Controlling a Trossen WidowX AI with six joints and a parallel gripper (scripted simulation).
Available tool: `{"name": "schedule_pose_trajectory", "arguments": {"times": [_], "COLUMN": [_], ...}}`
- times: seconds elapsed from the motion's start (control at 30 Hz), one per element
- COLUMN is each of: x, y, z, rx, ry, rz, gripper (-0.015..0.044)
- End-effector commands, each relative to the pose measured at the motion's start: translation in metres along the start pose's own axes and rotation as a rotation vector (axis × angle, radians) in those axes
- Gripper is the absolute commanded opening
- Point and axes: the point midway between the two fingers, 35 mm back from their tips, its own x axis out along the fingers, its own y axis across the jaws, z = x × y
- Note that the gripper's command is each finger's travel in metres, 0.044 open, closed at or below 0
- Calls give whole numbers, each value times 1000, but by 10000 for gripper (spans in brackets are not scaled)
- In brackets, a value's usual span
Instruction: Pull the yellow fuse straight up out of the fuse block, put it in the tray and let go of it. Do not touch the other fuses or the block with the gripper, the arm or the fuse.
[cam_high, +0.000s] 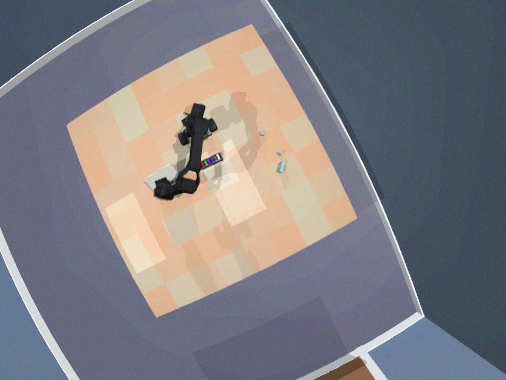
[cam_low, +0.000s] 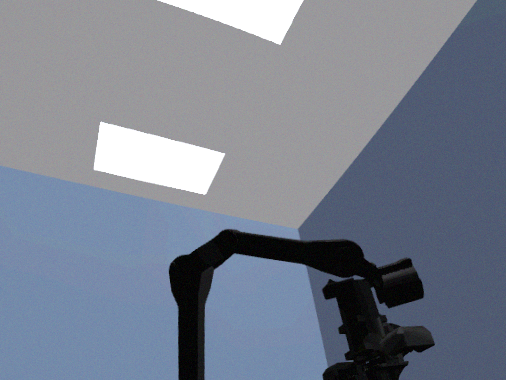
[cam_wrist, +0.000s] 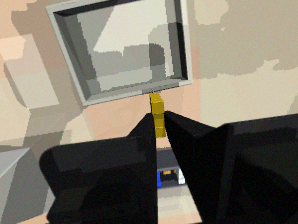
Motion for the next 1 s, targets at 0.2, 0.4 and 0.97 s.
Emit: {"name": "schedule_pose_trajectory", "arguments": {"times": [0.2,0.4,0.97], "x": [3,9,36], "y": [19,19,19], "z": [49,49,49], "rx": [8,9,9], "ry": [1,1,2], "rz": [-2,-2,-2], "gripper": [0,0,0]}}
